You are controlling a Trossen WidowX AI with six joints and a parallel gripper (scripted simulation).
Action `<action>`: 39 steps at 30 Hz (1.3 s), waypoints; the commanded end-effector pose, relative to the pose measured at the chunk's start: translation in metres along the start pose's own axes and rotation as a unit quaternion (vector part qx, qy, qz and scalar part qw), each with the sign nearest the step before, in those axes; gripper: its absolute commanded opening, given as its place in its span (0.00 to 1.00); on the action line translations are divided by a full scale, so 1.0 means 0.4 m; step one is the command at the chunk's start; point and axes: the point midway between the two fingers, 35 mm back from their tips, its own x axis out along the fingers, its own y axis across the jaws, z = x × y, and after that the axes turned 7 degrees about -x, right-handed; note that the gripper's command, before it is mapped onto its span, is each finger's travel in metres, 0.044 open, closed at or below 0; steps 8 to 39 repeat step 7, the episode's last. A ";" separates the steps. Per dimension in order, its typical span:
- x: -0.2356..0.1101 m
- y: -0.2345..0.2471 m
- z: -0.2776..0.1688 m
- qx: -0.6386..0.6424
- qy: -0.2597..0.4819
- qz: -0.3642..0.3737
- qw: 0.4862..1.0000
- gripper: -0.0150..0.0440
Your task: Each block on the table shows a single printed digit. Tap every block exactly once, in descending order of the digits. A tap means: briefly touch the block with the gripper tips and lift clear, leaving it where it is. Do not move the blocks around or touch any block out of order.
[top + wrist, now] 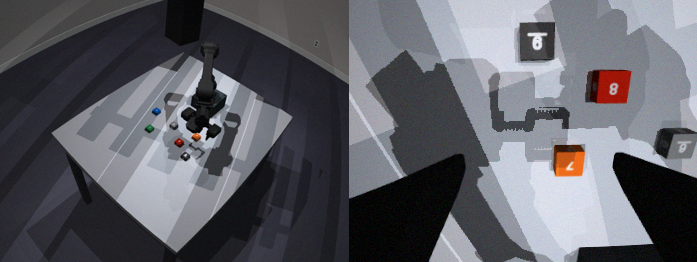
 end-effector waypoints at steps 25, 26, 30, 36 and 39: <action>-0.045 0.115 -0.095 -0.002 -0.002 0.001 1.000 0.93; -0.045 0.115 -0.095 -0.002 -0.002 0.001 1.000 0.93; -0.045 0.115 -0.095 -0.002 -0.002 0.001 1.000 0.93; -0.045 0.115 -0.095 -0.002 -0.002 0.001 1.000 0.93; -0.045 0.115 -0.095 -0.002 -0.002 0.001 1.000 0.93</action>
